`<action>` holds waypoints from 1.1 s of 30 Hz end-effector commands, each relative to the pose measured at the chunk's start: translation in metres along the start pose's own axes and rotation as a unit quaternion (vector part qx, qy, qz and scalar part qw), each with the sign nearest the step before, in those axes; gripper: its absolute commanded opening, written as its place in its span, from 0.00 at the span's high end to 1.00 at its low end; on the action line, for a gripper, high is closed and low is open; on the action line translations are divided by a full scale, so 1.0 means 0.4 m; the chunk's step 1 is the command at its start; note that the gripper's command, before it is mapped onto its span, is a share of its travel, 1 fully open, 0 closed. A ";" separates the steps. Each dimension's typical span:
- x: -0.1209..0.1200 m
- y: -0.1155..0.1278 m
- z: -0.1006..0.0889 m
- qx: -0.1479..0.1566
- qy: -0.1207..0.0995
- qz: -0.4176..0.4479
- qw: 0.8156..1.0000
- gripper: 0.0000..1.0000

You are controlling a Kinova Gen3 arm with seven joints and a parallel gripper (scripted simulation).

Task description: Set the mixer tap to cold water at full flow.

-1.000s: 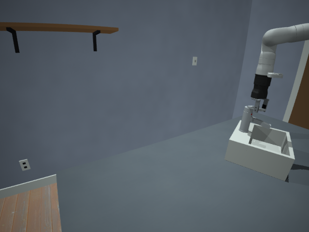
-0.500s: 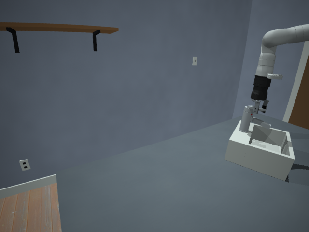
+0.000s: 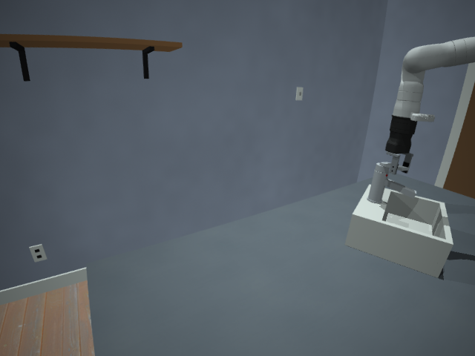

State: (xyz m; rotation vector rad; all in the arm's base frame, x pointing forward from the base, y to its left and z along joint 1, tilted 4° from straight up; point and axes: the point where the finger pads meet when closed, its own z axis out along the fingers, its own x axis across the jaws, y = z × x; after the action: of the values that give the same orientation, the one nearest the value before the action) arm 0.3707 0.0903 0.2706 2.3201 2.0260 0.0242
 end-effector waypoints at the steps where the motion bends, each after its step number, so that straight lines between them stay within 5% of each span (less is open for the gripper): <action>1: 0.001 0.001 -0.001 -0.001 0.000 0.000 1.000 0.00; 22: 0.001 0.001 -0.001 -0.001 0.000 0.000 1.000 0.00; 23: 0.001 0.001 -0.001 -0.001 0.000 0.000 1.000 1.00; 33: 0.001 0.001 -0.001 -0.001 0.000 0.000 1.000 1.00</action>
State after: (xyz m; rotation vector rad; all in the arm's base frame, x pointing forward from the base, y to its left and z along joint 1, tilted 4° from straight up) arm 0.3707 0.0904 0.2706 2.3199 2.0263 0.0243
